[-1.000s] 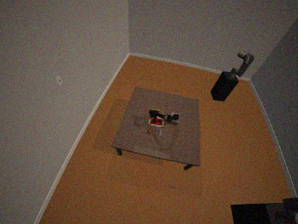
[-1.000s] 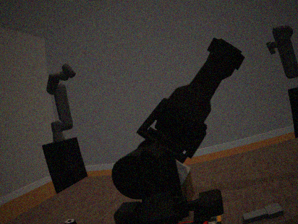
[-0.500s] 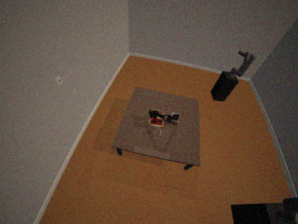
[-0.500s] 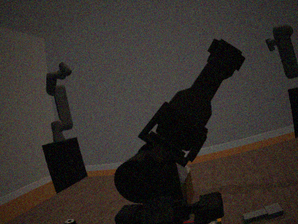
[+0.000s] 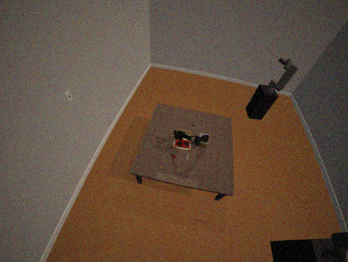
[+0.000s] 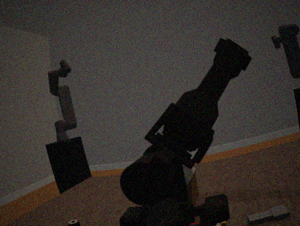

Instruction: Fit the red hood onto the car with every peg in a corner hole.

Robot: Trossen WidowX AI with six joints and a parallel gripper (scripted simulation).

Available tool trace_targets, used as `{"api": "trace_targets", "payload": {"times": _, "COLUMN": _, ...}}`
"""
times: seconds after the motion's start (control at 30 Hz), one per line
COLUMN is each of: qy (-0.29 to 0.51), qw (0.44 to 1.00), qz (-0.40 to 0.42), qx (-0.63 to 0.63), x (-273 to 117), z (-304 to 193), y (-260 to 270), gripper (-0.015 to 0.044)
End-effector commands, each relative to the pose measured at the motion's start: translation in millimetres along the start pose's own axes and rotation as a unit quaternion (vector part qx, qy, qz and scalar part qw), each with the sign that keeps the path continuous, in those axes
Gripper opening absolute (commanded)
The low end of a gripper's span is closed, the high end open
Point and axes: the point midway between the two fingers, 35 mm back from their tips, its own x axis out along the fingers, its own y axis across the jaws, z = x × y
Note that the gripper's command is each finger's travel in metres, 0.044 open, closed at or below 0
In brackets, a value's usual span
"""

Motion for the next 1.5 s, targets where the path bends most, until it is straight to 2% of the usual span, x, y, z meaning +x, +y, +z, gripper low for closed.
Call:
{"api": "trace_targets", "payload": {"times": 0.0, "qy": 0.000, "qw": 1.000, "qz": 0.000, "qx": 0.001, "x": -1.0, "z": -0.6, "y": -0.2, "gripper": 0.0000}}
{"api": "trace_targets", "payload": {"times": 1.47, "qy": -0.001, "qw": 1.000, "qz": 0.000, "qx": 0.001, "x": 1.5, "z": -0.9, "y": 0.9, "gripper": 0.0000}}
